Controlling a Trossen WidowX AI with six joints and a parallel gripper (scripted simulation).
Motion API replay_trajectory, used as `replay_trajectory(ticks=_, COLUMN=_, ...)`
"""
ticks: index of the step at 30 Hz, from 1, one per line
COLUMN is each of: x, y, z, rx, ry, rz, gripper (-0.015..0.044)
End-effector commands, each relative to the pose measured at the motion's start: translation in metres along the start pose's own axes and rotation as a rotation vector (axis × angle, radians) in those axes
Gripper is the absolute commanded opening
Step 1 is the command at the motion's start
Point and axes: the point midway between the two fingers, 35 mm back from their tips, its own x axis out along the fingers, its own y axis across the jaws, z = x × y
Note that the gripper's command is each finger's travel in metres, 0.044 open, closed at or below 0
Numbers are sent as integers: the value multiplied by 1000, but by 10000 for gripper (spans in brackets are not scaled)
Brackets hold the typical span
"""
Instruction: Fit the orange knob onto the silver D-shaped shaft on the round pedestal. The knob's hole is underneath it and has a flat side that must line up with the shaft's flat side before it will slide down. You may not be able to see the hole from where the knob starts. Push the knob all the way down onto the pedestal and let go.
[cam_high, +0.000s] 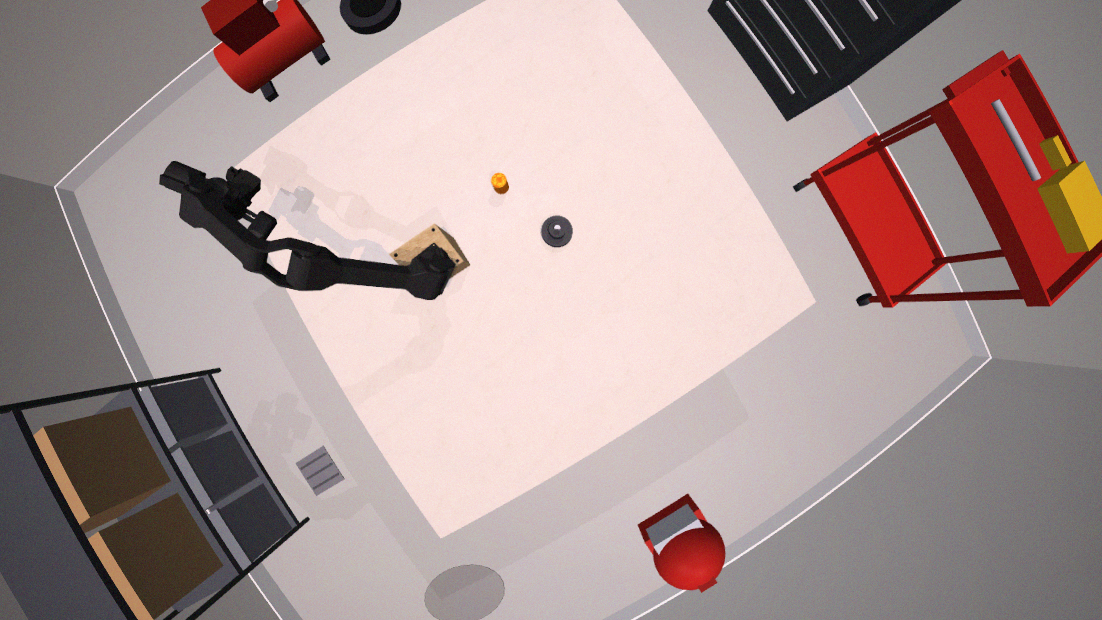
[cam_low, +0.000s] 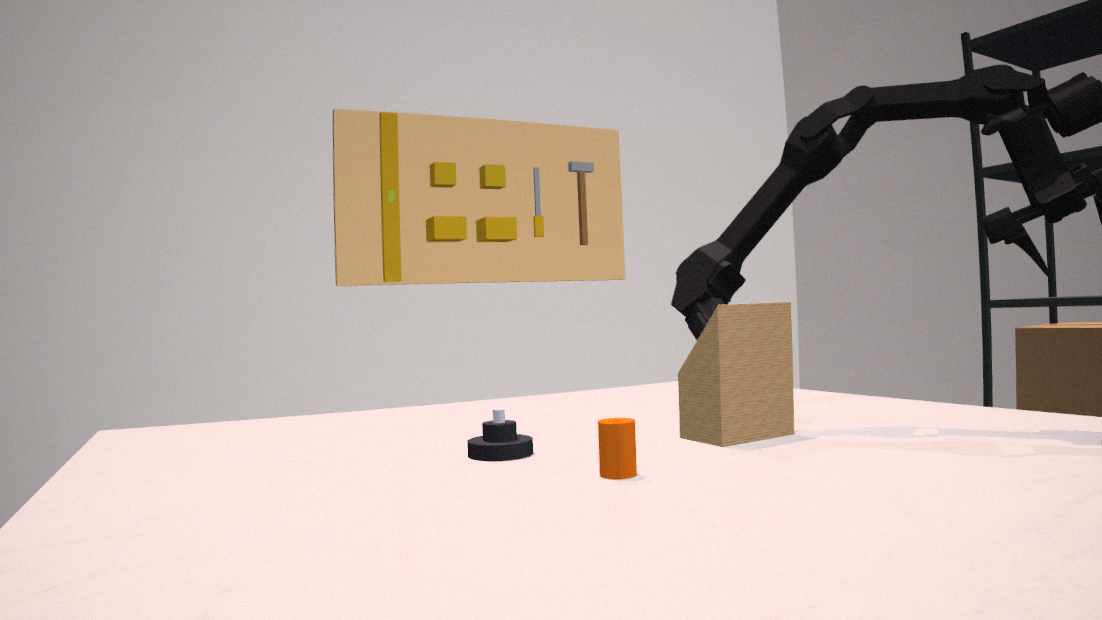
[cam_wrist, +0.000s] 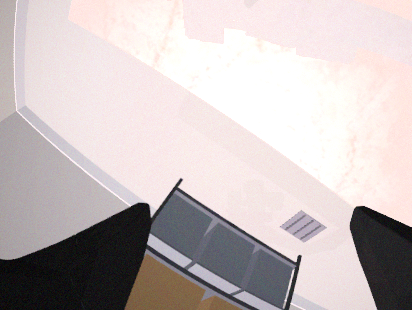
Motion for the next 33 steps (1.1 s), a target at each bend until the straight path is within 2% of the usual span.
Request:
replay_trajectory(ticks=1, x=0, y=0, z=0, rx=0, ry=0, rz=0, gripper=426)
replay_trajectory(ticks=3, x=-8, y=1, z=10, rx=16, ry=-13, rz=13, gripper=440)
replay_trajectory(ticks=9, x=-71, y=-6, z=96, rx=155, ry=-118, rz=100, gripper=440)
replay_trajectory(ticks=16, x=-139, y=-54, z=201, rx=348, ry=-245, rz=157, gripper=440)
replay_trajectory(ticks=25, x=-193, y=-168, z=310, rx=610, ry=-380, rz=140, gripper=440)
replay_trajectory(ticks=33, x=-206, y=-304, z=364, rx=844, ry=-455, rz=38, gripper=440)
